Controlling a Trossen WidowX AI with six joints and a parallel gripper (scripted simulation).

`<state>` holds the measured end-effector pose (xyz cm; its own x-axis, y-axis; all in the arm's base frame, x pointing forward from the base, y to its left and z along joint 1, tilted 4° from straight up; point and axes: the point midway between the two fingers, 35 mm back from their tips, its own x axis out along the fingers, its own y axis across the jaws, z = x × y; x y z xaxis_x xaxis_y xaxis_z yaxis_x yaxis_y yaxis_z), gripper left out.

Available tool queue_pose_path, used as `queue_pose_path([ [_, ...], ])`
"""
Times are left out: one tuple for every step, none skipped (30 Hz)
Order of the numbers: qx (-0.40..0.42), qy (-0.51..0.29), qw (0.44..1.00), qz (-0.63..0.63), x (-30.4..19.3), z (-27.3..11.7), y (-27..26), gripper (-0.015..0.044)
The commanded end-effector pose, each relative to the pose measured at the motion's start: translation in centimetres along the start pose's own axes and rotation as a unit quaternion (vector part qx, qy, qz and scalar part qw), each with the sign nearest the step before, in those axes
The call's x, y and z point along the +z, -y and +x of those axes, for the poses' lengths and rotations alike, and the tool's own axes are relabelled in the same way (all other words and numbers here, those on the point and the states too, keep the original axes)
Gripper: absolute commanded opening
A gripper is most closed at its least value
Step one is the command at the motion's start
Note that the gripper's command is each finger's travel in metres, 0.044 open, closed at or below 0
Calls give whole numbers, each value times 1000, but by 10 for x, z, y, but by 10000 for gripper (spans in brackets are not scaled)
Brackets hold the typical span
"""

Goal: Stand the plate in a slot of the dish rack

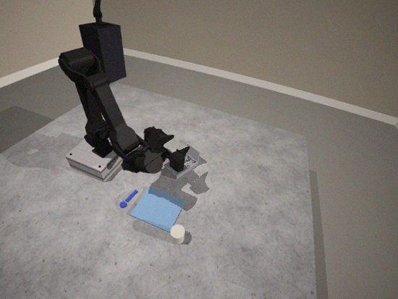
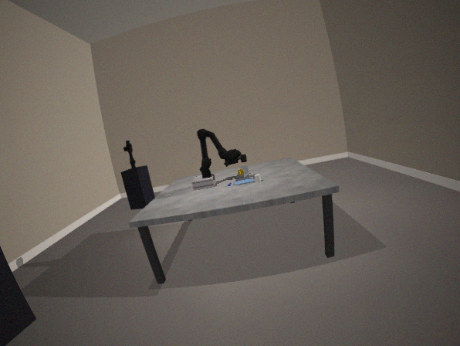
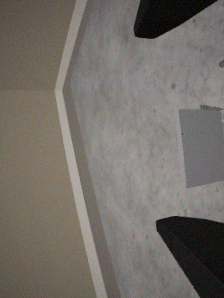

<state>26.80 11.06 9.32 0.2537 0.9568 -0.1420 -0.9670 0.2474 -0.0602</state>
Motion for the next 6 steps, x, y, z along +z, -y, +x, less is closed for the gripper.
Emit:
queue_pose_path([
  [-8, -17, 1000, 21, 1, 1, 6, 400],
  [-14, -28, 999, 33, 1, 1, 9, 400],
  [-19, -39, 998, 45, 0, 1, 13, 400],
  [-24, -50, 997, 57, 0, 1, 16, 400],
  [-30, -62, 995, 69, -1, 1, 19, 400],
  [-35, -73, 993, 81, -1, 1, 21, 400],
])
